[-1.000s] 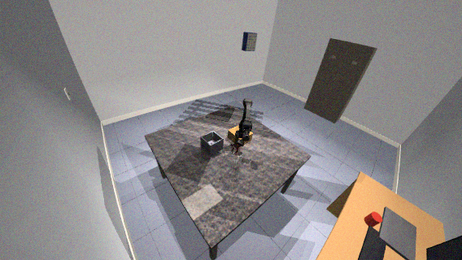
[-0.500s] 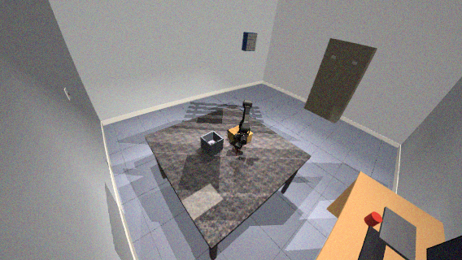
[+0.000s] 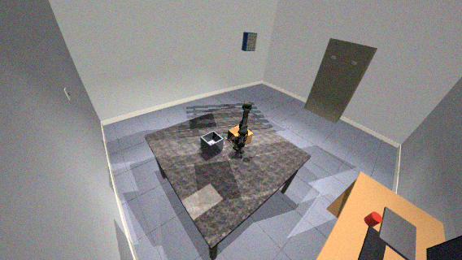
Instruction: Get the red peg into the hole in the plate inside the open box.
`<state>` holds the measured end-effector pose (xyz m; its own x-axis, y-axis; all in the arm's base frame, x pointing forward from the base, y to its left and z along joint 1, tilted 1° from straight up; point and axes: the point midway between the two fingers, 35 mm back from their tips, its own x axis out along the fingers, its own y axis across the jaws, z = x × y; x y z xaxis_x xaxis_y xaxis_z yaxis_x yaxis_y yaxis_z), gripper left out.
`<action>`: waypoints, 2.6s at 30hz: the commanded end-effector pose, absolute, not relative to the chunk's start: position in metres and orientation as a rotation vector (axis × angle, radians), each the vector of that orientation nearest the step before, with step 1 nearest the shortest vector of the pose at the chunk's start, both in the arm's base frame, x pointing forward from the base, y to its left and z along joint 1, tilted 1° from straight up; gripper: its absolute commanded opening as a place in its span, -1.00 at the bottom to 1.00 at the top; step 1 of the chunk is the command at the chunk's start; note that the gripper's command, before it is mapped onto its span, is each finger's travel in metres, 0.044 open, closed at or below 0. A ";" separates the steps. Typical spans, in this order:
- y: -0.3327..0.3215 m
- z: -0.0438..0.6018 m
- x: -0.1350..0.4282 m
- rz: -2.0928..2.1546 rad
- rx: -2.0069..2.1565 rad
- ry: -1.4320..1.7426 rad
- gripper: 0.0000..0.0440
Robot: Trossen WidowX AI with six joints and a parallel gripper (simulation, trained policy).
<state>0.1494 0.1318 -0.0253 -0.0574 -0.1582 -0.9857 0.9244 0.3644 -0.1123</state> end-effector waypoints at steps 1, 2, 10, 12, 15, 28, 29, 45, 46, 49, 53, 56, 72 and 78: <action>0.131 -0.034 0.151 -1.060 0.794 1.311 0.03; 0.132 -0.036 0.152 -1.057 0.795 1.311 -0.07; 0.139 -0.045 0.160 -1.020 0.798 1.320 -0.94; 0.140 -0.045 0.162 -1.013 0.803 1.320 -1.00; 0.144 -0.039 0.166 -1.000 0.823 1.317 -1.00; 0.157 -0.015 0.184 -0.953 0.926 1.296 -1.00; 0.158 -0.012 0.186 -0.948 0.935 1.294 -1.00; 0.173 0.044 0.224 -0.816 1.062 1.241 -1.00; 0.173 0.048 0.226 -0.808 1.068 1.235 -1.00; 0.172 0.060 0.235 -0.784 1.082 1.214 -1.00; 0.167 0.075 0.247 -0.760 1.096 1.184 -1.00; 0.161 0.087 0.255 -0.749 1.101 1.166 -1.00; 0.112 0.125 0.289 -0.777 1.094 1.071 -1.00; 0.090 0.130 0.297 -0.812 1.087 1.049 -1.00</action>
